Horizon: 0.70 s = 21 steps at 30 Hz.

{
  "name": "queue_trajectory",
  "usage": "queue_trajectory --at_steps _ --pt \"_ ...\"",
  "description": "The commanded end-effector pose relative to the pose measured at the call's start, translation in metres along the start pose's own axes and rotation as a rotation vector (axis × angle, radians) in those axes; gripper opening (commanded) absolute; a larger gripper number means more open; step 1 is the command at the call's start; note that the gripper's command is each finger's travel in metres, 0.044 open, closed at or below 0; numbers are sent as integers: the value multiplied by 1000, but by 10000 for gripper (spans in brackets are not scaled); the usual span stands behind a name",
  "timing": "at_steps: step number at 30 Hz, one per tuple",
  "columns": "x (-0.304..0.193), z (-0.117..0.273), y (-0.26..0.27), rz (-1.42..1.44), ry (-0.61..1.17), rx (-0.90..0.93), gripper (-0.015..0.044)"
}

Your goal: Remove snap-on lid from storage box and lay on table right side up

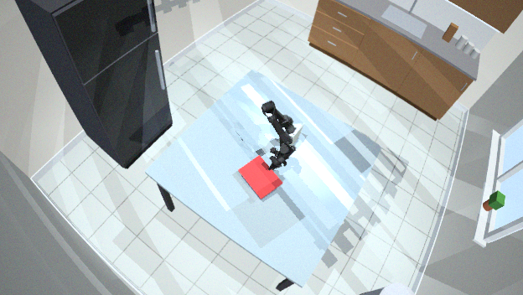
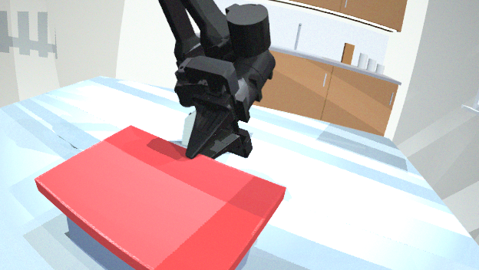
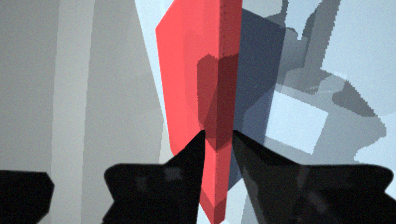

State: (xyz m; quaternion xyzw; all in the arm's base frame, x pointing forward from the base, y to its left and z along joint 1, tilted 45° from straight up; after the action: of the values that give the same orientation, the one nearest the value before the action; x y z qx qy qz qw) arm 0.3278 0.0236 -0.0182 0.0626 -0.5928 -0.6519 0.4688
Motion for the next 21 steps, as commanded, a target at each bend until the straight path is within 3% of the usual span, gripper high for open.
queue_trajectory --at_steps 1,21 --pt "-2 4 6 -4 0 4 0" --pt "-8 15 30 -5 0 4 0"
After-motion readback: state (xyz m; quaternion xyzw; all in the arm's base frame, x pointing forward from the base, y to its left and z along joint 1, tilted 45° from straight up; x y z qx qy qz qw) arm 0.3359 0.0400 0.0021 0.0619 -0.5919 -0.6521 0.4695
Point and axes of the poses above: the point midway between the two fingers, 35 mm back from their tips, its own z axis back along the fingers, its own y axis across the jaws, x = y × z, the point moved 2 cm from there along z, back along the fingers, and after that the axes turned 14 degrees about -z, right-handed, at the moved point
